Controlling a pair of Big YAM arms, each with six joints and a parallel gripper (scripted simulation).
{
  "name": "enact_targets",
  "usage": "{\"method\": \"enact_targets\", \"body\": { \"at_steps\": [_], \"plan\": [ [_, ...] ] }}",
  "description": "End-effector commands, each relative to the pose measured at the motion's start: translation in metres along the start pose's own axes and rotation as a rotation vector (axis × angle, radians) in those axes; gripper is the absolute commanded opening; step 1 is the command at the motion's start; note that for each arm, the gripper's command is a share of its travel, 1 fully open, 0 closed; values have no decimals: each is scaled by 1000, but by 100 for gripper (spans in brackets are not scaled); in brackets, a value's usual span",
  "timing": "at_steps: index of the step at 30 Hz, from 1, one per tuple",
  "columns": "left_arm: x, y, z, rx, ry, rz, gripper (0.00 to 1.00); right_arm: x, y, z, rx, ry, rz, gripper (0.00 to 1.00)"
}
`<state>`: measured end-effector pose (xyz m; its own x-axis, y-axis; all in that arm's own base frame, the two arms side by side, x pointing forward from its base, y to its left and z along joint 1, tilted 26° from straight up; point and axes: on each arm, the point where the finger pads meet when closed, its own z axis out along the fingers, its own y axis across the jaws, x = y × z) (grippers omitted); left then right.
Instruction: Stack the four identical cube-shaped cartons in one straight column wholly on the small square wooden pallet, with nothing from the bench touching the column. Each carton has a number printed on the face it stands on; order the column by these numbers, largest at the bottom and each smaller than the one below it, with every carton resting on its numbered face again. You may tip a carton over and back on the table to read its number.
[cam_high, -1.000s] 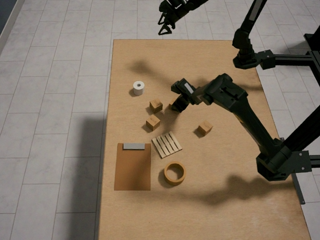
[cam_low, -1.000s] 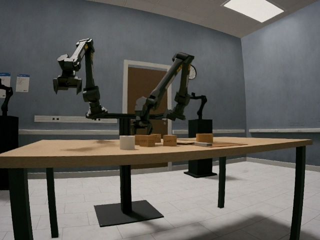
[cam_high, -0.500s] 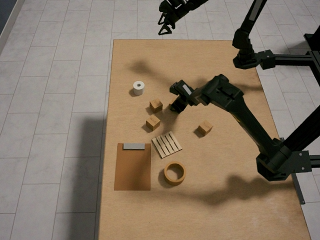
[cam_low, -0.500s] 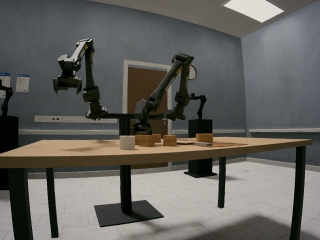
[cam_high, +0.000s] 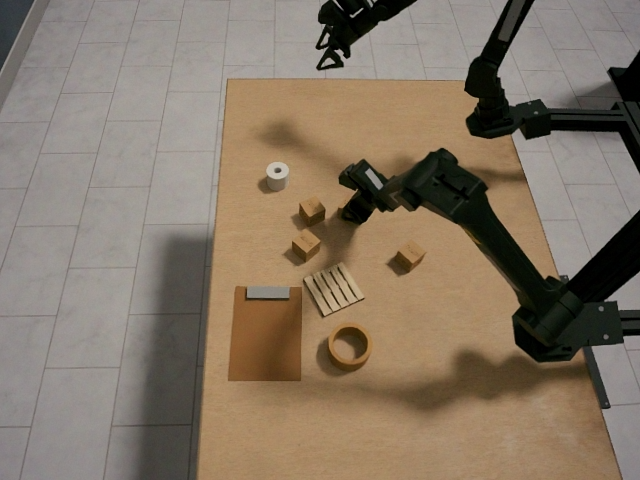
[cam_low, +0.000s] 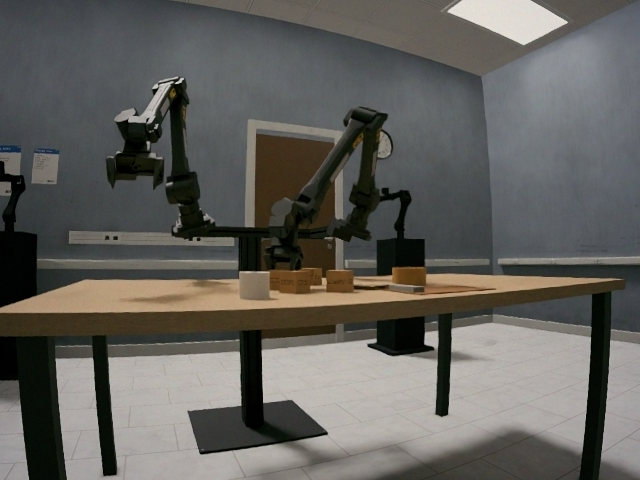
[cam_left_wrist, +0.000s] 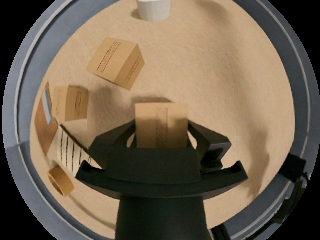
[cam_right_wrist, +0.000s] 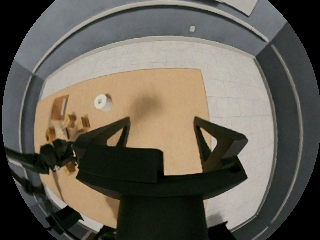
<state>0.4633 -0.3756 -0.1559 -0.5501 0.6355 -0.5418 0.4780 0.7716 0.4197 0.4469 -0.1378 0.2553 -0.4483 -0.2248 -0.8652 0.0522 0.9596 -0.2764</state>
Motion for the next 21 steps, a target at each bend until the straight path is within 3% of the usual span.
{"method": "enact_targets", "body": {
  "at_steps": [1, 4, 8, 9, 11, 14, 19, 21],
  "plan": [
    [-18, 2, -6, 1, -36, -15, 54, -14, -3, 0, 5, -20, -14, 100],
    [-19, 0, -7, 2, -41, -15, 49, -14, -3, 0, 5, -20, -14, 100],
    [-8, -1, -4, 2, -18, -5, 4, -14, -3, 0, 5, -20, -14, 100],
    [-8, -1, -4, 2, -18, -5, 15, -14, -3, 0, 5, -20, -14, 100],
    [-8, -1, -4, 2, -18, -5, 15, -14, -3, 0, 5, -20, -14, 100],
    [-13, -6, -21, 8, -20, -1, 49, -14, -3, 0, 5, -20, -14, 100],
    [-37, -6, -50, 8, -32, -9, 50, -14, -3, 0, 5, -20, -14, 100],
    [-25, -11, -44, 9, -14, -6, 50, -14, -3, 0, 5, -20, -14, 100]
  ]
}}
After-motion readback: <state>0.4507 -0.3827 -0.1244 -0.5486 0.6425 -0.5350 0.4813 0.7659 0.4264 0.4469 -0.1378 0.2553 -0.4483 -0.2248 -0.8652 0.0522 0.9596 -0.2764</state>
